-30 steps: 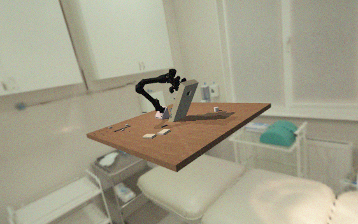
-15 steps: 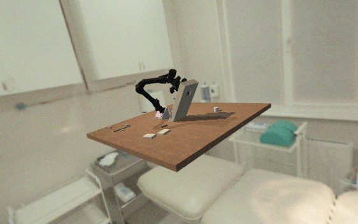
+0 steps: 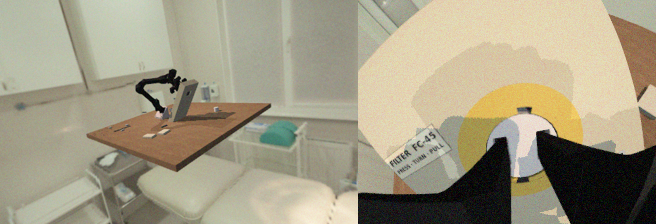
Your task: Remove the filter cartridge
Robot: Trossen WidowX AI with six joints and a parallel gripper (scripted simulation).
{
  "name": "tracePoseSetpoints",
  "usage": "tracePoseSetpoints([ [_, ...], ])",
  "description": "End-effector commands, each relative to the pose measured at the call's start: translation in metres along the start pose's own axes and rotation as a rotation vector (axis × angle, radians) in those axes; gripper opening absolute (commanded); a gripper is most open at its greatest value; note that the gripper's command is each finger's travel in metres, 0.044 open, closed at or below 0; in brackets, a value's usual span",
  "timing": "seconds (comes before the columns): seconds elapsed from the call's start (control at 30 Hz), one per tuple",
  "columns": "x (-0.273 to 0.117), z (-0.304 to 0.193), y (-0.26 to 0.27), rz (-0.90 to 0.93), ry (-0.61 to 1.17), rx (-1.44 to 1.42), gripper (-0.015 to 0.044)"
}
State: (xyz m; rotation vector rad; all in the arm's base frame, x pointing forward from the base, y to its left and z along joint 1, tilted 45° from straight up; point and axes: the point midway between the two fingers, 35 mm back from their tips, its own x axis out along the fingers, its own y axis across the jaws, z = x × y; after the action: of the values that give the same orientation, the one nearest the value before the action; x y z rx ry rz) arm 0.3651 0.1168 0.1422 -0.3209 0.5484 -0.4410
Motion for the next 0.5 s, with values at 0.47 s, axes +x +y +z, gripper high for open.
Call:
tracePoseSetpoints([
  [0.47, 0.0049, -0.0013, -0.0003, 0.0, 0.008, 0.14, 0.0],
])
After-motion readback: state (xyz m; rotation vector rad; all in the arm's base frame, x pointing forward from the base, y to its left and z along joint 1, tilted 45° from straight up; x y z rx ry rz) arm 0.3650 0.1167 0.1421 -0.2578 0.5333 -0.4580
